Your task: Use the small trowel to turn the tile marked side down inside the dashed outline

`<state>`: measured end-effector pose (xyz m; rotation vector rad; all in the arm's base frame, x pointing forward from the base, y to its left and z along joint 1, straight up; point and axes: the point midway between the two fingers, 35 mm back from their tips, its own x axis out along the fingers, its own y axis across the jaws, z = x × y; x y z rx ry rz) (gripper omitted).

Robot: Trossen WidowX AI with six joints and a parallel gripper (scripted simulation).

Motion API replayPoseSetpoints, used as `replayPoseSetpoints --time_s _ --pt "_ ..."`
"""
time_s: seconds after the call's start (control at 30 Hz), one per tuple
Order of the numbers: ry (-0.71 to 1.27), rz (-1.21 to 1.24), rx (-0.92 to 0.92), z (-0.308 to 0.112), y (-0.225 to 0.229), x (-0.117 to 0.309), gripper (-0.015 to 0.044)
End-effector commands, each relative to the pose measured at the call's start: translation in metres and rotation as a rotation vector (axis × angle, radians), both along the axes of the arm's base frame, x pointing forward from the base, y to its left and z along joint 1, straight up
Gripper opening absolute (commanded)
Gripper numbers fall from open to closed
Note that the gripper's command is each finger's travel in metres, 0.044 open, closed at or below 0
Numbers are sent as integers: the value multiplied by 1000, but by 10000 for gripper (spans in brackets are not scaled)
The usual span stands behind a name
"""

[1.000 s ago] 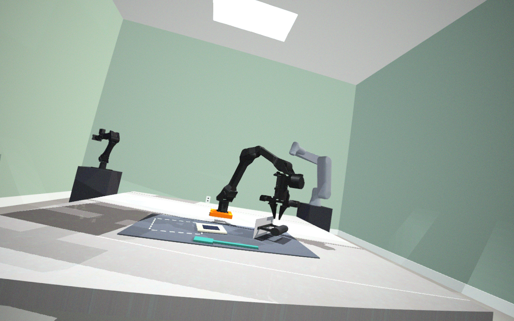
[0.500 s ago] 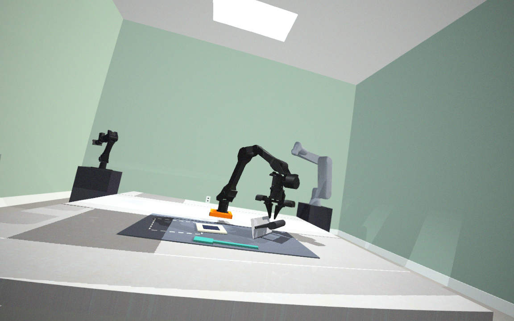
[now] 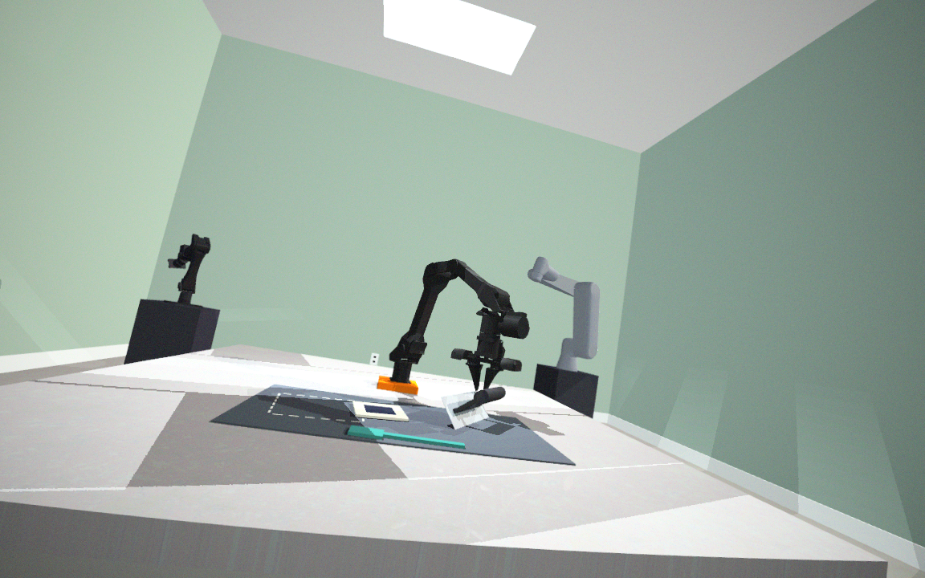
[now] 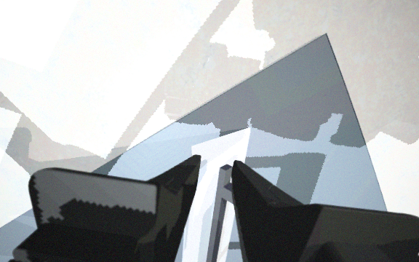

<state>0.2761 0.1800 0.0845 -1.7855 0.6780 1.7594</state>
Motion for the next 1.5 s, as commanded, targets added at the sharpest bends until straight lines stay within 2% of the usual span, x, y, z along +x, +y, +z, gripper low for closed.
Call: replayPoseSetpoints --time_s 0.0,0.37,1.47 --pt "1 6 -3 -1 -6 -6 100" --pt "1 1 -1 1 -1 -1 100" --pt "-4 6 2 23 62 57 100"
